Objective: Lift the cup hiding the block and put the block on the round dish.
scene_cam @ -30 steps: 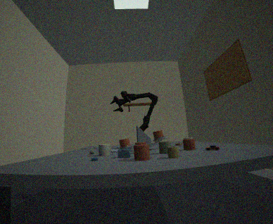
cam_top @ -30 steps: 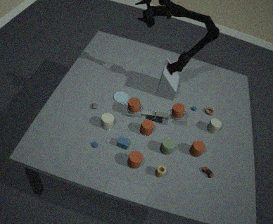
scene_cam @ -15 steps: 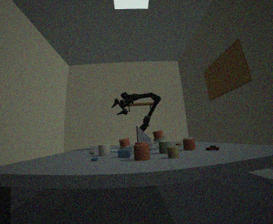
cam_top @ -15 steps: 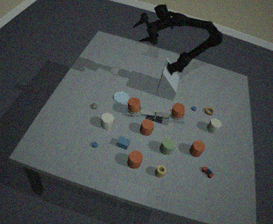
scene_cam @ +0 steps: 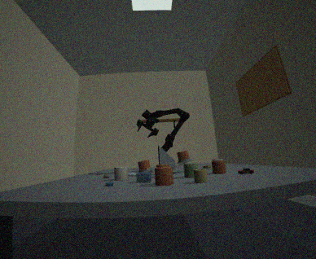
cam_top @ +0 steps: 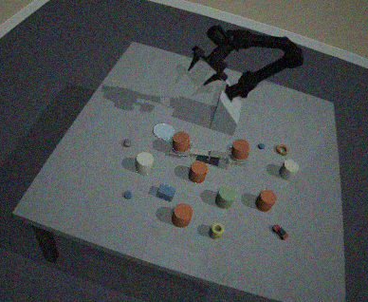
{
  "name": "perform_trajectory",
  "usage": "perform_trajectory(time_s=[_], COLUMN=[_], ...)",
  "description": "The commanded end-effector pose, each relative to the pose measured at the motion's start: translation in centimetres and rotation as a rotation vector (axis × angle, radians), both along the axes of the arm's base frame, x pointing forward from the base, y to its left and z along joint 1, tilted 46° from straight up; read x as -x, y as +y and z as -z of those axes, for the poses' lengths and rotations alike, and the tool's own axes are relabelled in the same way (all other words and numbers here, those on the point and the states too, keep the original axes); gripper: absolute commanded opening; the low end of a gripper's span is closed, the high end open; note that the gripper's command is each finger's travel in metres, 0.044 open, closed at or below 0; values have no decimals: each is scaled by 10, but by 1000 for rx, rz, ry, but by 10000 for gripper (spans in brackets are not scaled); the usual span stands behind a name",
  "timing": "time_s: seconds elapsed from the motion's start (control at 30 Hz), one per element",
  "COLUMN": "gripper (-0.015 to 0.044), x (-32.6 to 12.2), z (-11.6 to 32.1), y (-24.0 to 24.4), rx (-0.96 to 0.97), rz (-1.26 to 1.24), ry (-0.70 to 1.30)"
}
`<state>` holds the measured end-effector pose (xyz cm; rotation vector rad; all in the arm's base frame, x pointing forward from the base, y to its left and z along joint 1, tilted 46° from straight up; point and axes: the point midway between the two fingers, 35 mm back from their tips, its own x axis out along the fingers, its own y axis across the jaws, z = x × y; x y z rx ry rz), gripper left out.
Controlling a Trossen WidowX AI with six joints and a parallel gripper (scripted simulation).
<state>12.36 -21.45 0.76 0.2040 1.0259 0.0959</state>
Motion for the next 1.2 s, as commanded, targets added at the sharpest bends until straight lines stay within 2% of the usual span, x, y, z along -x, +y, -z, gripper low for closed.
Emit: perform_trajectory(time_s=[0.0,0.5,0.7,1.17], gripper=[440,440,440,440], x=[-16,-55,-56,-83], z=[-8,-49,-51,-30], y=[29,126,130,112], rx=[-110,-557,-577,-795], rz=[4,34,37,205], ry=[-68,-255,-260,62])
